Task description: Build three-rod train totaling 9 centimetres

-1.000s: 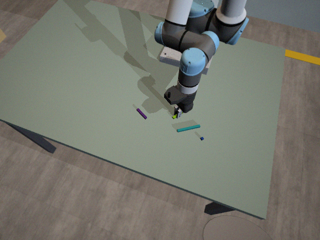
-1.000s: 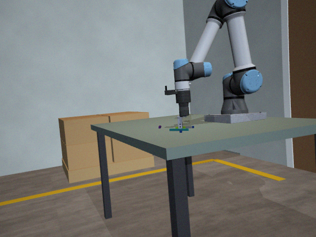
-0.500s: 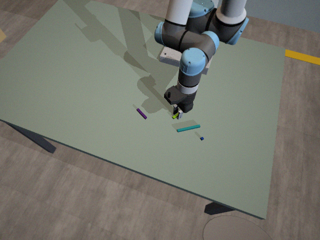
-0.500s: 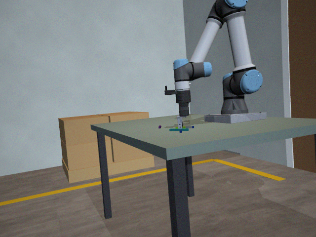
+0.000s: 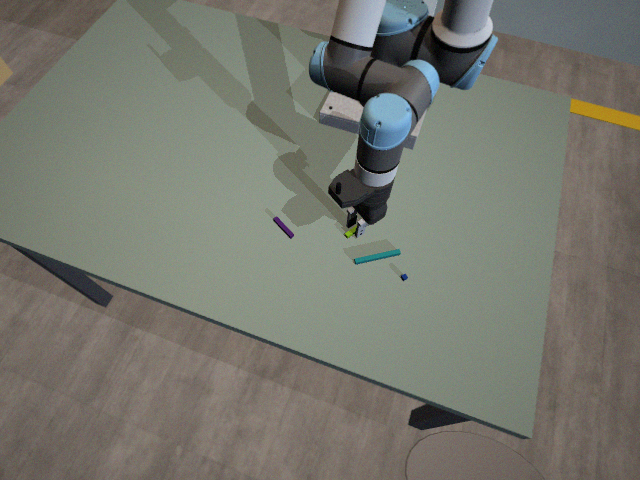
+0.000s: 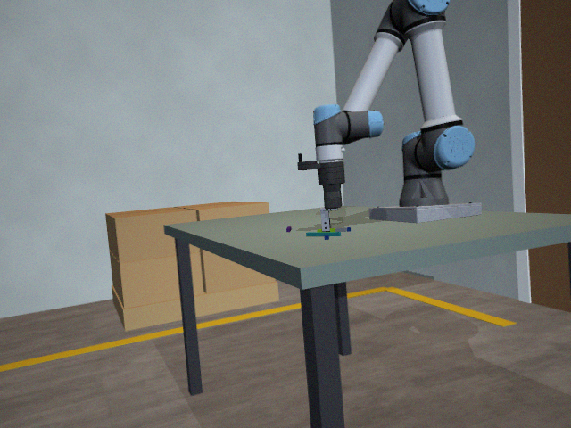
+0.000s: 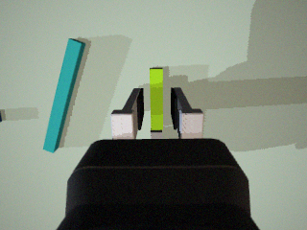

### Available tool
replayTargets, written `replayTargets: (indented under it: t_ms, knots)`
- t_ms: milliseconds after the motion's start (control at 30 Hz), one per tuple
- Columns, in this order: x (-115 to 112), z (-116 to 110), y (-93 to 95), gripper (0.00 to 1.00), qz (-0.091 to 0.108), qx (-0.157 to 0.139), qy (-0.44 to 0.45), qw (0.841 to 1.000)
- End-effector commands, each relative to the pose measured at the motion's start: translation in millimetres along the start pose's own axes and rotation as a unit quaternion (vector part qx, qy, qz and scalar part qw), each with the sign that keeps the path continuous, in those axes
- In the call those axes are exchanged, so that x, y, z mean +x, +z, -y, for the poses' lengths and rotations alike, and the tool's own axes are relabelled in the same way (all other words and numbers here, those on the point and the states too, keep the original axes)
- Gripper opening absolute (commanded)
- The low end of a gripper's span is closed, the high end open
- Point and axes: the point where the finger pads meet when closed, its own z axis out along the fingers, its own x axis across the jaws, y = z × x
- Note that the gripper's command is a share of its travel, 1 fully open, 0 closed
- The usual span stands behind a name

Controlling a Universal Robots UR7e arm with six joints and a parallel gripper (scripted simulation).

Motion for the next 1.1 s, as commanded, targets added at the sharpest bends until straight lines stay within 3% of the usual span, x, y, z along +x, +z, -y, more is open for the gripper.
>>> replayTargets:
  t_ms: [0,467,767,800,1067]
  knots:
    - [-1,3,-13.1,0.54,0.002,0.003,0.001,1.0]
    - [-1,2,-80.1,0.54,0.002,0.003,0.0,1.0]
    - [-1,2,-88.2,0.54,0.002,0.003,0.0,1.0]
    - [-1,2,-88.2,1.0,0.002,0.003,0.0,1.0]
    - [-1,1,-86.6,1.0,0.001,0.002,0.0,1.0]
